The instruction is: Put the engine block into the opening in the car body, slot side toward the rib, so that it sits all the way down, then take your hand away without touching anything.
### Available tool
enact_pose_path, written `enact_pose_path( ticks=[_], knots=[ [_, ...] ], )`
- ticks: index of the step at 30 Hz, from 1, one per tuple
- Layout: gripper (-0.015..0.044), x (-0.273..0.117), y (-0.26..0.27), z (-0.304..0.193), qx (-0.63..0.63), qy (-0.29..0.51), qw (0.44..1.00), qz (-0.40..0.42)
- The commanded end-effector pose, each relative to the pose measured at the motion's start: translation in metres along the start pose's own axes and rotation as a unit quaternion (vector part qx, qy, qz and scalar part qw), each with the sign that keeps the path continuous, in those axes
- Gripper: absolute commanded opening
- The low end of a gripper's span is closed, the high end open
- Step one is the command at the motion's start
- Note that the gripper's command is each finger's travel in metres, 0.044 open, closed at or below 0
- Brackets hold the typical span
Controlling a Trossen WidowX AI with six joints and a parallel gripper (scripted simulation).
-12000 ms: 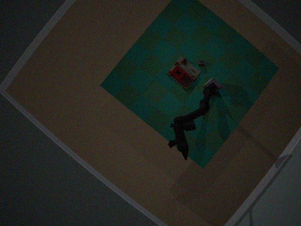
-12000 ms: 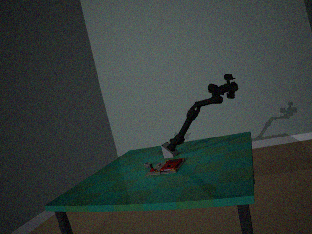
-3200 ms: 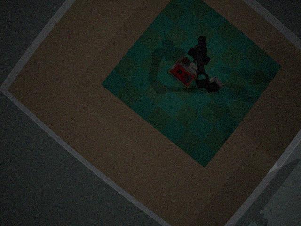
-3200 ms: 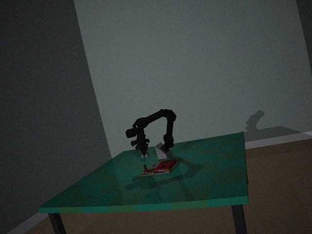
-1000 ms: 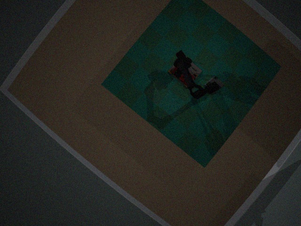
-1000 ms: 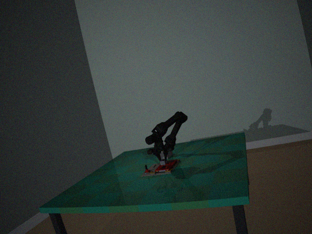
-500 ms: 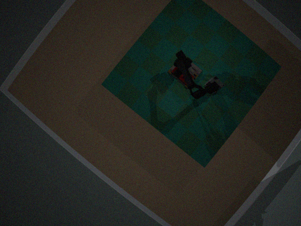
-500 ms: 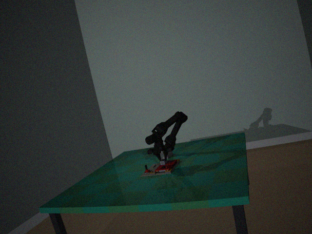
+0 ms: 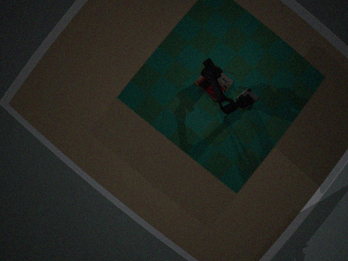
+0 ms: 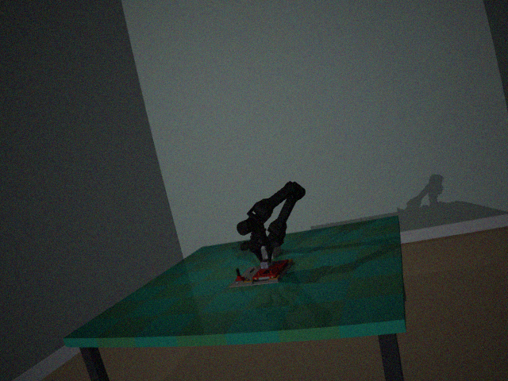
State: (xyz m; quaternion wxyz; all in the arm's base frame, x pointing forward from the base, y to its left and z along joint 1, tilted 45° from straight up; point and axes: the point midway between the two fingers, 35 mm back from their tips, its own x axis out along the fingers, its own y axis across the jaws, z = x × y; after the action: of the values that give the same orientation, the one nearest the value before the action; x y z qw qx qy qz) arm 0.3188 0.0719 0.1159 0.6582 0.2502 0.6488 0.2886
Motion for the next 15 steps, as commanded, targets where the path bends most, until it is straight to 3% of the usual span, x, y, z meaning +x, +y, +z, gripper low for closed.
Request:
enact_pose_path(
  ticks=[1,8,15],
  knots=[
    [0.0159,-0.0003,0.0008,0.0002,-0.033,0.0,0.999,0.001],
    [0.0159,-0.0004,0.0008,0.0005,-0.117,-0.001,0.993,0.001],
    [0.0159,-0.0004,0.0008,0.0005,-0.068,-0.001,0.998,0.001]
  ],
)
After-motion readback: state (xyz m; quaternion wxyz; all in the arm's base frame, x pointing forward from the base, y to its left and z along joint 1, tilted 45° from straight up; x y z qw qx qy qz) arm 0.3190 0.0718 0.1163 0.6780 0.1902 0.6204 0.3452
